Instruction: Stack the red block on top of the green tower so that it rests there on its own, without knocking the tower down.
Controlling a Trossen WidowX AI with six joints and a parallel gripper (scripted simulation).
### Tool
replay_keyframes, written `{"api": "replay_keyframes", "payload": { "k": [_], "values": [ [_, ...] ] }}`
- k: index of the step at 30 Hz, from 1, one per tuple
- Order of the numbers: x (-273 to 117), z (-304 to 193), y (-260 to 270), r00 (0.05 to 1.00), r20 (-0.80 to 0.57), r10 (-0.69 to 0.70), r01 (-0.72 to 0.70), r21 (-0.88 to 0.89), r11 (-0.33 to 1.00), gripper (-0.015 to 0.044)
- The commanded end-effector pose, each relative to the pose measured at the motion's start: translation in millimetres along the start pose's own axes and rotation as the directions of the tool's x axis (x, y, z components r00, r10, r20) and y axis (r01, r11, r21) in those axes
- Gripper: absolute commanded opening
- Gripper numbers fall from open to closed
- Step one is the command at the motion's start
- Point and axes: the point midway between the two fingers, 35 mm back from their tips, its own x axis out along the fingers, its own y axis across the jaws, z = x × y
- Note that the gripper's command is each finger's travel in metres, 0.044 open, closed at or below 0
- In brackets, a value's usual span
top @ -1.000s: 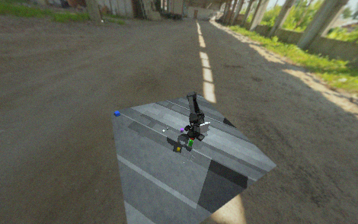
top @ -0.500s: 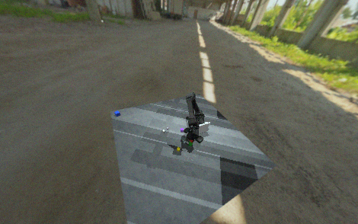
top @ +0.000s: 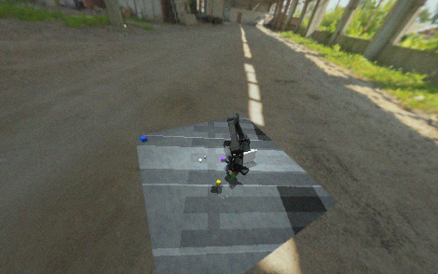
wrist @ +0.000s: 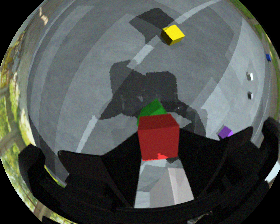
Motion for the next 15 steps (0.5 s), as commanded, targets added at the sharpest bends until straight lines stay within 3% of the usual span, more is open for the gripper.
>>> {"api": "replay_keyframes", "payload": {
  "k": [1,6,15],
  "values": [
    [0.5,0.5,-0.5,1.000,0.003,-0.004,0.004,-0.004,1.000,0.0000],
    [-4.2,0.9,-0.4,1.000,0.003,-0.003,0.003,-0.004,1.000,0.0000],
    [-0.3,0.1,0.0,1.000,0.000,0.000,0.000,-0.001,1.000,0.0236]
  ]
}}
